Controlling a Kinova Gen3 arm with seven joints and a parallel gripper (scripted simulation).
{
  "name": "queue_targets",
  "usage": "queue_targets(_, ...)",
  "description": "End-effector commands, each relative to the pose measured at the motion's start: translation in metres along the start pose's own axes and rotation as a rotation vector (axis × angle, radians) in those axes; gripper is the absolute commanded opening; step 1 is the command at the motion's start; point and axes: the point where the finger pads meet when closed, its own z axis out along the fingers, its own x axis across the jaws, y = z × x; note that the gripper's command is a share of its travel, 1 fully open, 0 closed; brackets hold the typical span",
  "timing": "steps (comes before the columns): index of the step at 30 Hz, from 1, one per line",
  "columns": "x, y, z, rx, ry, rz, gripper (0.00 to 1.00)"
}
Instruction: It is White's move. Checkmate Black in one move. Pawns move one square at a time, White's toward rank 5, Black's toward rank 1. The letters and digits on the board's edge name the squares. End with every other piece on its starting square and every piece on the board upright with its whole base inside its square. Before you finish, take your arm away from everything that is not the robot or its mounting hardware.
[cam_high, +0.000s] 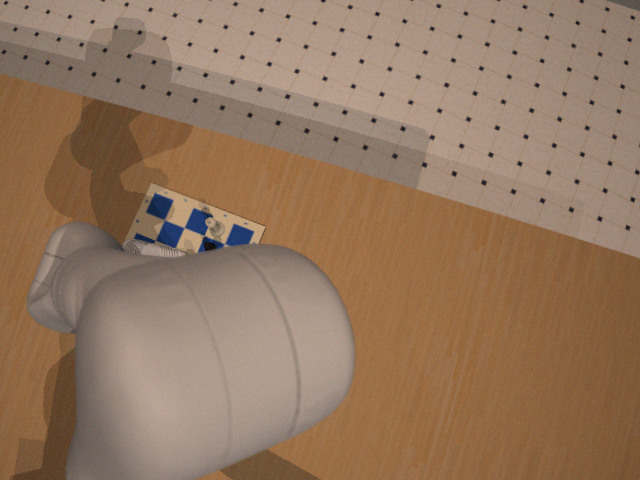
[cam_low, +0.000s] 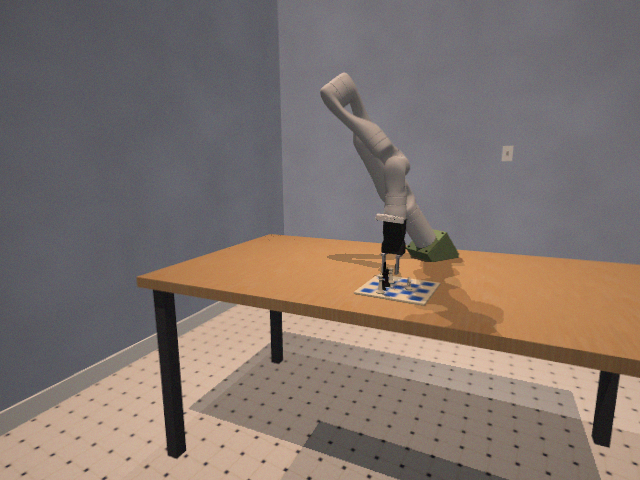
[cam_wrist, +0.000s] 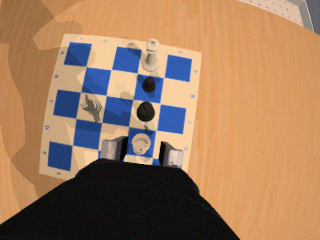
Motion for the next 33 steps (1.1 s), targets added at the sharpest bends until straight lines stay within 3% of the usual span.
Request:
queue_targets(1, -0.004, -0.002, -0.004, 0.005, -0.015, 0.0, 0.79)
queue_targets(33, -0.003, -0.001, -0.077, 0.005, -0.015, 0.0, 0.79)
